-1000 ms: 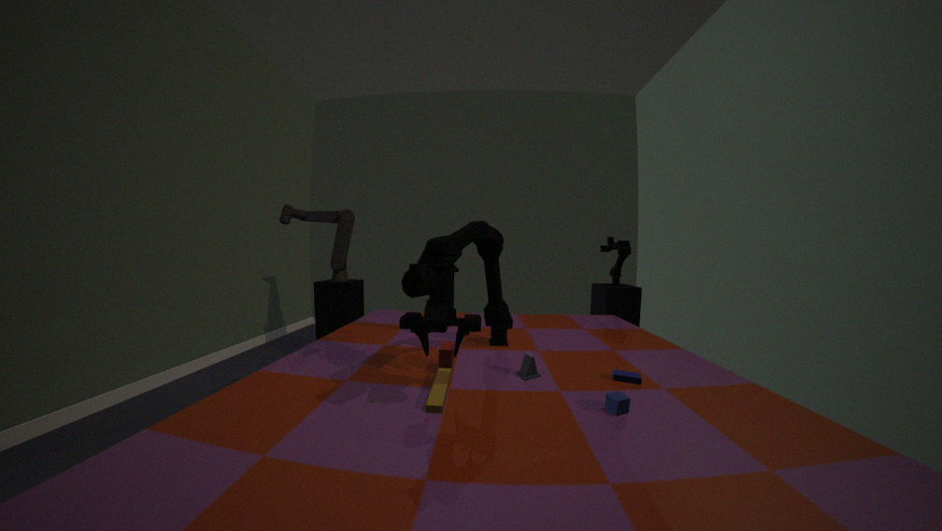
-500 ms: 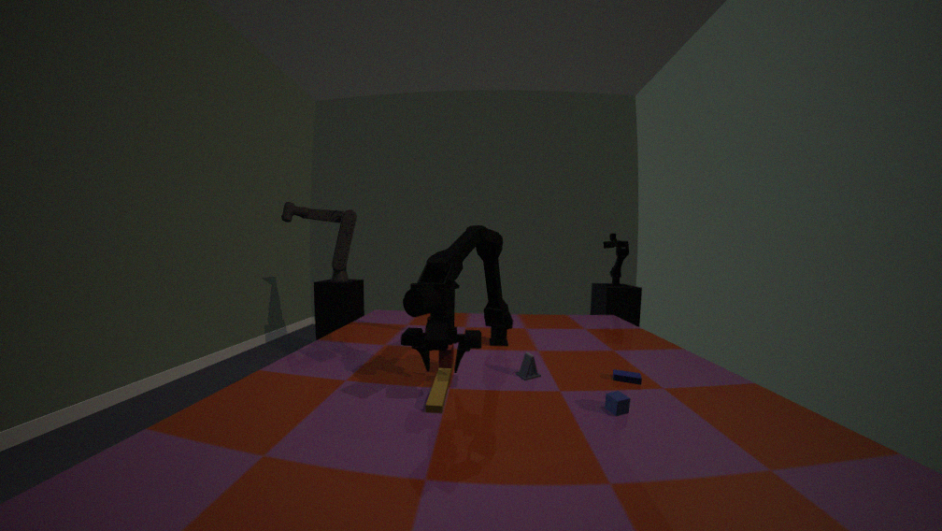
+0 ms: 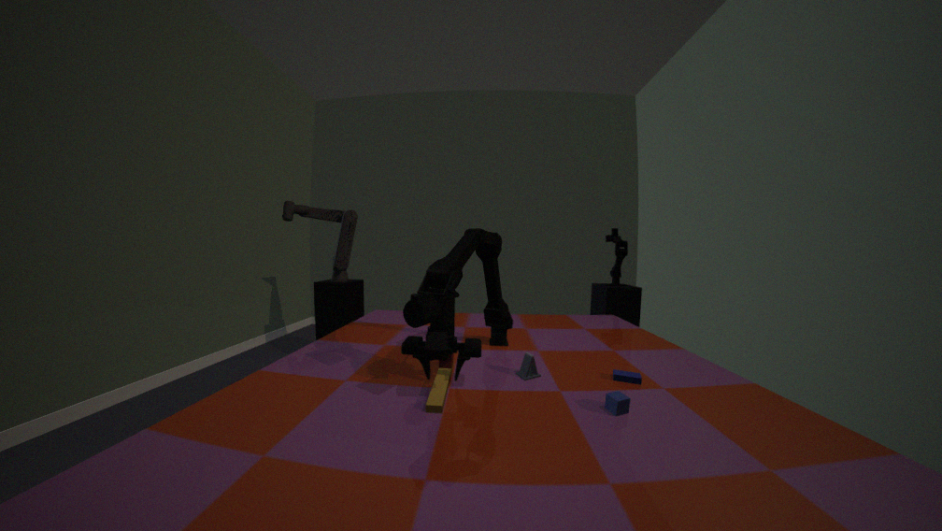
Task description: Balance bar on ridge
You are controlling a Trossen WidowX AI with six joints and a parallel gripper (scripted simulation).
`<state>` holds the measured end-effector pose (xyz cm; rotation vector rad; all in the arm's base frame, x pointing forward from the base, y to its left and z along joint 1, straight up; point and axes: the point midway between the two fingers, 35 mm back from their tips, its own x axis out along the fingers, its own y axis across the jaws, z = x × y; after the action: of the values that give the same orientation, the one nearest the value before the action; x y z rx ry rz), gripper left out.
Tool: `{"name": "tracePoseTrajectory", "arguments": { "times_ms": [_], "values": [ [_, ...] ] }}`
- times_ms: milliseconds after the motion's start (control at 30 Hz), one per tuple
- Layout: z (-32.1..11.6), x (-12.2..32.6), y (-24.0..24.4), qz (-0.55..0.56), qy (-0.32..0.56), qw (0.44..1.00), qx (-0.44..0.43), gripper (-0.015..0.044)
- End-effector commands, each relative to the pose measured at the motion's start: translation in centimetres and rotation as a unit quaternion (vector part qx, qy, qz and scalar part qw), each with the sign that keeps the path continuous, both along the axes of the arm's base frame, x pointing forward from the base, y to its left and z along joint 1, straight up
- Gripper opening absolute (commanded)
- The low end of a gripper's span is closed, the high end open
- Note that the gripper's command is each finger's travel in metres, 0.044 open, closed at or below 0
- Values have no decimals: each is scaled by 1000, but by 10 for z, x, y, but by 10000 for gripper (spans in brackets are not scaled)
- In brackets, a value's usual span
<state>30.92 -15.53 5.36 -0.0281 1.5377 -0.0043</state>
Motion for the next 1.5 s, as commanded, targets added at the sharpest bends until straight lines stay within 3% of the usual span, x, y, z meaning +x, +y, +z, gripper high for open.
{"name": "tracePoseTrajectory", "arguments": {
  "times_ms": [0, 300, 500, 767, 900, 1467],
  "values": [
    [-2, -1, 1, 2, 0, 1000, 2, 315],
    [-2, -1, 1, 2, 0, 1000, 2, 315],
    [-2, -1, 0, 0, 1, 1000, 1, 157],
    [-2, -1, 0, 0, 1, 1000, 1, 104],
    [5, 0, 0, 0, 1, 1000, 1, 0],
    [48, 3, -1, 1, 0, 1000, 1, 0]
  ]
}}
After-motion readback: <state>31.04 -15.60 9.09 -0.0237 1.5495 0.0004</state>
